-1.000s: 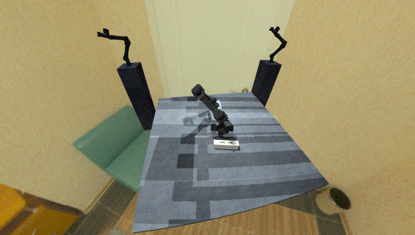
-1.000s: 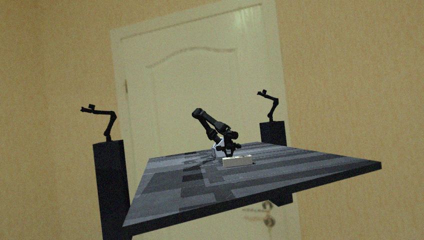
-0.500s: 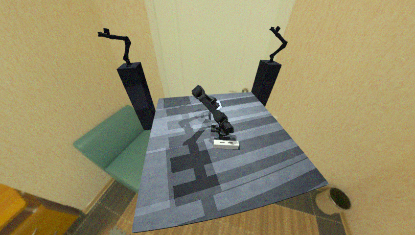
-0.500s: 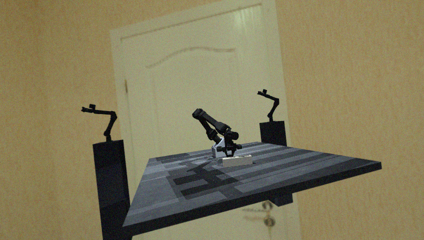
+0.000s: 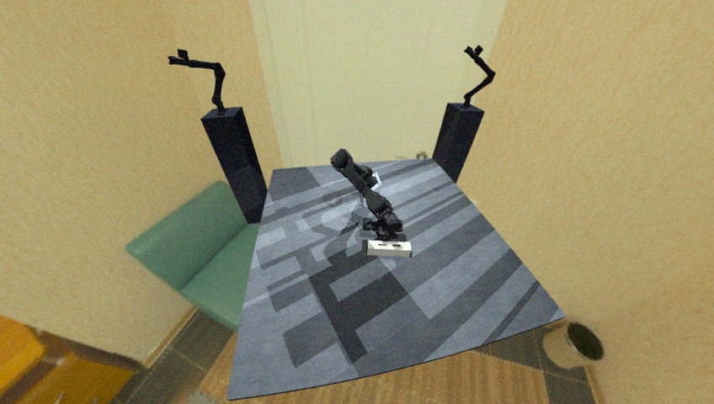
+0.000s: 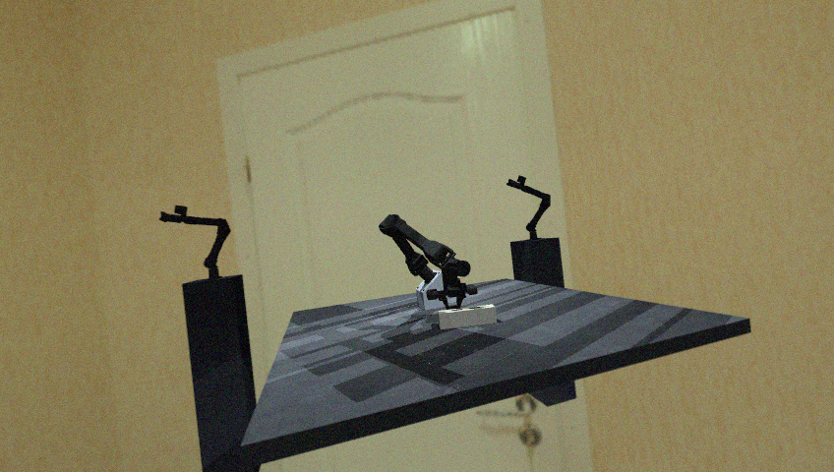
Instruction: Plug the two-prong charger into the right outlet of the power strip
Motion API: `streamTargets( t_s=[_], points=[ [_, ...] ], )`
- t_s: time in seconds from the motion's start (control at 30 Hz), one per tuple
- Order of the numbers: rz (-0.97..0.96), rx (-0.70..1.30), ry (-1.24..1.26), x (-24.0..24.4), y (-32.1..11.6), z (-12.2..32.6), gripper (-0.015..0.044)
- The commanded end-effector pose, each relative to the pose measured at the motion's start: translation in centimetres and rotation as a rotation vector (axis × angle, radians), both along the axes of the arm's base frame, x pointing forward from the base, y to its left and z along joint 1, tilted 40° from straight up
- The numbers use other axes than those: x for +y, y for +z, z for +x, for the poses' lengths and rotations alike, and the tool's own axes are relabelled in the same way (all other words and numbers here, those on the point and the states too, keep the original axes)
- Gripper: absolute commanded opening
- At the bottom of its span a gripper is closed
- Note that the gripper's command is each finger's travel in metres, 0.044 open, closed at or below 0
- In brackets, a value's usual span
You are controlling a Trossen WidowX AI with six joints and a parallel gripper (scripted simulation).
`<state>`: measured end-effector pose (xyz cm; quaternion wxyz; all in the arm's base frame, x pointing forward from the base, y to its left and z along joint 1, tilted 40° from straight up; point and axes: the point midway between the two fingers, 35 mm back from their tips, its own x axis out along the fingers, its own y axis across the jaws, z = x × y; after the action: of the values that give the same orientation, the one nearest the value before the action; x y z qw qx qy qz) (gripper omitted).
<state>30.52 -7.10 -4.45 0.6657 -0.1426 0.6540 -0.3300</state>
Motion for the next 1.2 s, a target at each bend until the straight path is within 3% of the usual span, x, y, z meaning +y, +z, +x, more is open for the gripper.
streamTargets(
  t_s=[0.0, 1.17],
  points=[
    [-0.003, 0.009, 0.003, -0.2, -0.1, 0.5, 0.0000],
    [-0.004, 0.006, 0.001, -0.5, 0.0, 1.7, 0.0000]
  ],
)
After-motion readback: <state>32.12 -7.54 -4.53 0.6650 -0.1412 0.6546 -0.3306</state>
